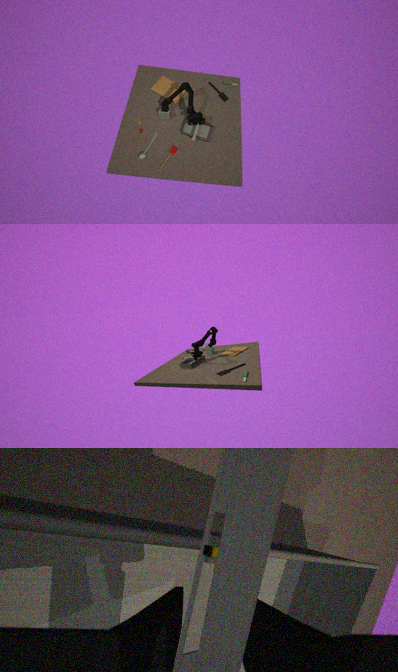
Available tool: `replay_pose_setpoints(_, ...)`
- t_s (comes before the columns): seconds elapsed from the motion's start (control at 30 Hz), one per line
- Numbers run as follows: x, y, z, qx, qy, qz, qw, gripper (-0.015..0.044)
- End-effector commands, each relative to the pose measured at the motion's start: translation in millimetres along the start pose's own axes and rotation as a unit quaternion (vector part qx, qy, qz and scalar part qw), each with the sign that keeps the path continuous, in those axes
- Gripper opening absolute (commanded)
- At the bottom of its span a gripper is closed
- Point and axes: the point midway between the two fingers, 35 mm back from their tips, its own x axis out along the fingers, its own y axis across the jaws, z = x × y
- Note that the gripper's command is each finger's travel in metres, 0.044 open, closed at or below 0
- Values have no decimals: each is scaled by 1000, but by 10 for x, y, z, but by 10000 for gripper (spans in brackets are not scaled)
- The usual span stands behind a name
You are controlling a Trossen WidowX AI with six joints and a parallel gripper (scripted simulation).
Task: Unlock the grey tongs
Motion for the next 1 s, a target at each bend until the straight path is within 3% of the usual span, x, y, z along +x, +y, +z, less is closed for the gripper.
replay_pose_setpoints(0.0, -3, -4, 3, -2, 0, 0, 1000, 88)
replay_pose_setpoints(0.27, -3, -4, 3, -2, 0, 0, 1000, 35)
replay_pose_setpoints(0.5, -55, -45, -6, -2, 1, 0, 1000, -149)
replay_pose_setpoints(0.73, -646, -384, -11, 0, 3, 0, 1000, -150)
replay_pose_setpoints(0.97, -669, -394, -9, 0, 3, -1, 1000, -150)
